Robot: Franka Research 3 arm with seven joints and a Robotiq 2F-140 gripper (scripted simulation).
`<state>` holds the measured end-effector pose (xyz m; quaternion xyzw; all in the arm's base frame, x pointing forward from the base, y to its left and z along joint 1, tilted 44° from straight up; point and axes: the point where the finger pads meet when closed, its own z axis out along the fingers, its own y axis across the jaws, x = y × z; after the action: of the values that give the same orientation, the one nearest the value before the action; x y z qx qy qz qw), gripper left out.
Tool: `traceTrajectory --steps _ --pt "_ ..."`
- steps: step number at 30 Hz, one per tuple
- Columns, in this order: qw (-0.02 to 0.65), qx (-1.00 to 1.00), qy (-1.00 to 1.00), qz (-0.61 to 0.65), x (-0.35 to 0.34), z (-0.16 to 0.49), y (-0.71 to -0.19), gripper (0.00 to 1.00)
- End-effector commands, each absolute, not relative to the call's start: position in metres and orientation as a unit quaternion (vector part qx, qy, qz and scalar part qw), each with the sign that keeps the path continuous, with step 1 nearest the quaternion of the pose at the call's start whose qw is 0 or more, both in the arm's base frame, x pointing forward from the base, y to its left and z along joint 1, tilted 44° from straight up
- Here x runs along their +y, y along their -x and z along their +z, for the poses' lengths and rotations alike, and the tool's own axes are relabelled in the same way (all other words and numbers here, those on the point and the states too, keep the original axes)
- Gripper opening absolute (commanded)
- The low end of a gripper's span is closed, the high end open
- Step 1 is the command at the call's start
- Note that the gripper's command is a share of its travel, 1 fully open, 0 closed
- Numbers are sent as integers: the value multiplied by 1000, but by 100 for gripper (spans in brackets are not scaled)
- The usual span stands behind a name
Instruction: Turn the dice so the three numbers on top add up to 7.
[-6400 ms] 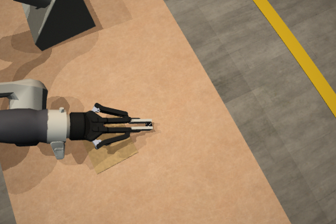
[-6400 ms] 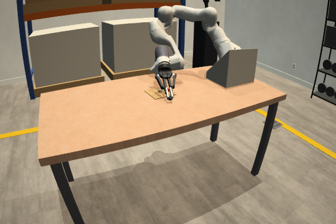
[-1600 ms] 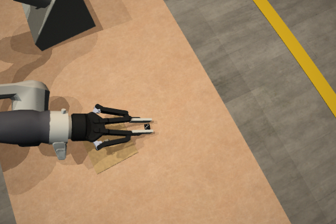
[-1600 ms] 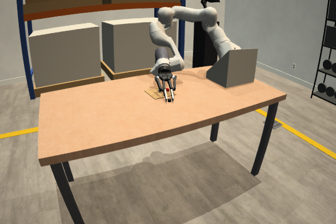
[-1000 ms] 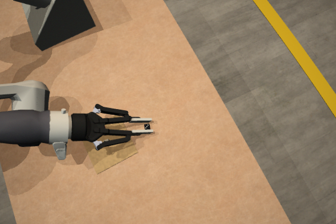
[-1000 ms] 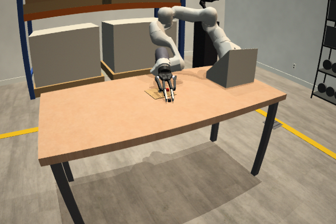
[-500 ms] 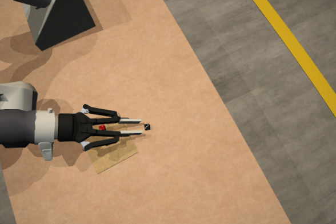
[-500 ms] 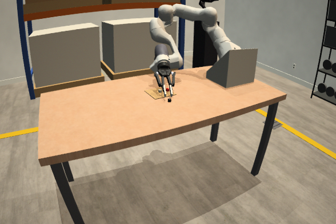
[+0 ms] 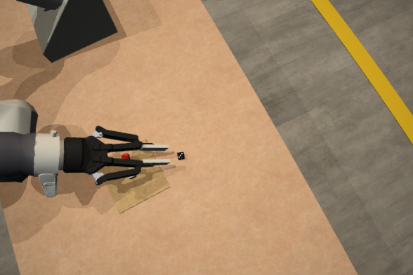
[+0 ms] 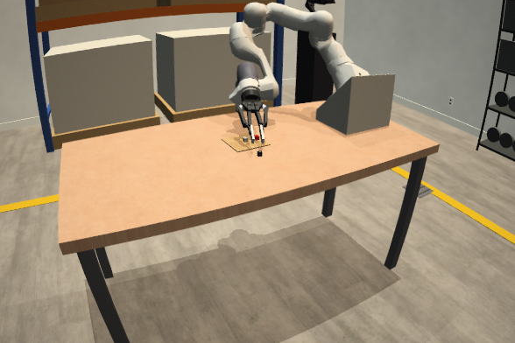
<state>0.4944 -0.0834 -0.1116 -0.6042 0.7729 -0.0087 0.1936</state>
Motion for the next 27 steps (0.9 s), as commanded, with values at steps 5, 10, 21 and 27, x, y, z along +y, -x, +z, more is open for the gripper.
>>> traceTrajectory --steps 5,10,21,27 --pt "95 799 589 -76 -59 -106 -501 19" --pt "65 802 586 -98 -51 -106 -503 19" --pt "-32 804 570 -169 -24 -100 -510 19" --pt "-76 801 559 -200 -11 -96 -513 19"
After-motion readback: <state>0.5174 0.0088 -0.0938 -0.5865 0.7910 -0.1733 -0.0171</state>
